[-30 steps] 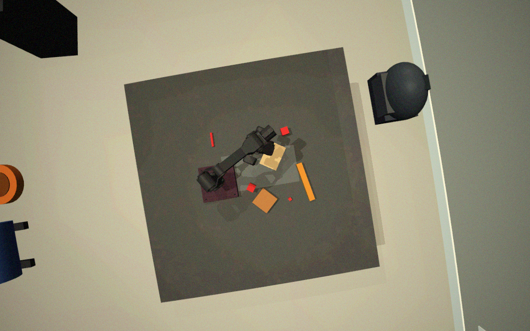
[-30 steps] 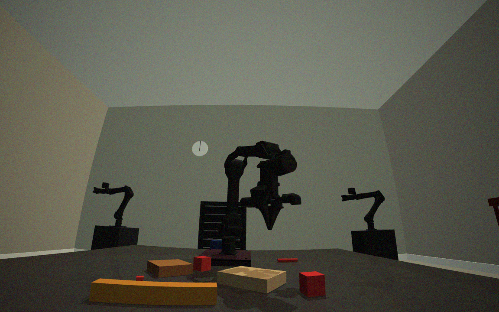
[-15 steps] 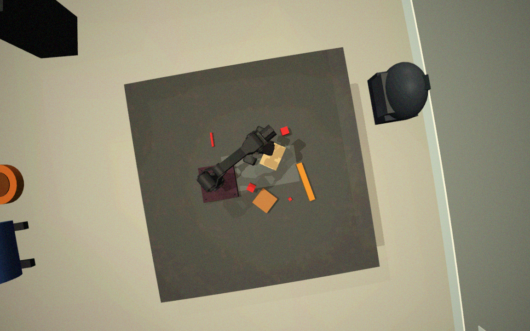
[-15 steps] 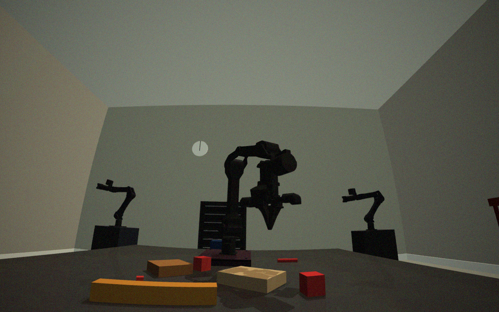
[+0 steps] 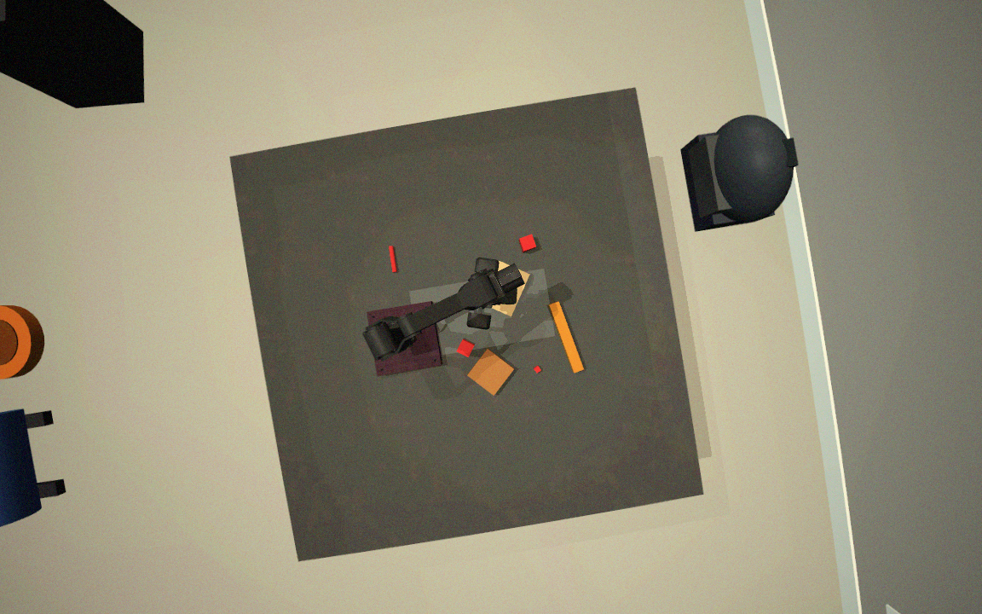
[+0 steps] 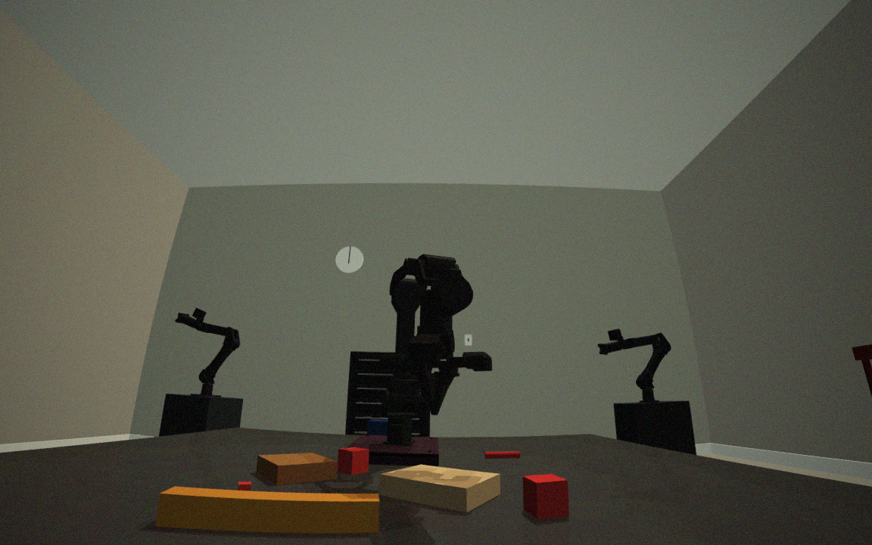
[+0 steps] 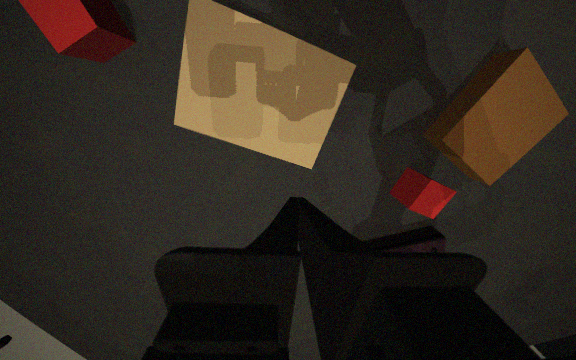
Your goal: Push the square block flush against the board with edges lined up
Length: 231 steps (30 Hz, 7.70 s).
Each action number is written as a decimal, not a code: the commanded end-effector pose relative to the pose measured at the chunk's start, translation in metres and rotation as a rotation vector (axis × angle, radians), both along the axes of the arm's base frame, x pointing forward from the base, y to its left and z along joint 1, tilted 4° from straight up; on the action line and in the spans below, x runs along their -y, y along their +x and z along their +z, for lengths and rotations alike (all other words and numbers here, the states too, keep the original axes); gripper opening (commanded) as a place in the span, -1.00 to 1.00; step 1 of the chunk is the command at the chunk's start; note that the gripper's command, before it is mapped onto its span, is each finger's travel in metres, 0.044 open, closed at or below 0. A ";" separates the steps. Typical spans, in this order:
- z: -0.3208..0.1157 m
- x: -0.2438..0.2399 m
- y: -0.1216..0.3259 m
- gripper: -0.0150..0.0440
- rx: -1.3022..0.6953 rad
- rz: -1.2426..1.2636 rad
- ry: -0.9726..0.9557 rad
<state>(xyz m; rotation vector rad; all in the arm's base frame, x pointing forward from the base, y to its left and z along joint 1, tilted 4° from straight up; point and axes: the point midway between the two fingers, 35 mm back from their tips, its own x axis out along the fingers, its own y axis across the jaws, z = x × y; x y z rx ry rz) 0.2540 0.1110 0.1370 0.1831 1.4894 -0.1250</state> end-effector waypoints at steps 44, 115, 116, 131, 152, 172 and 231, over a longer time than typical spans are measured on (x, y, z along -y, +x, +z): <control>-0.111 0.140 -0.019 -0.49 0.019 0.646 -0.060; -0.118 0.174 -0.092 -0.49 0.012 0.646 -0.061; -0.118 0.174 -0.092 -0.49 0.012 0.646 -0.061; -0.118 0.174 -0.092 -0.49 0.012 0.646 -0.061; -0.115 0.171 -0.073 -0.49 0.013 0.646 -0.061; -0.113 0.161 -0.042 -0.49 0.016 0.646 -0.061; -0.084 -0.092 0.151 -0.49 0.062 1.298 -0.102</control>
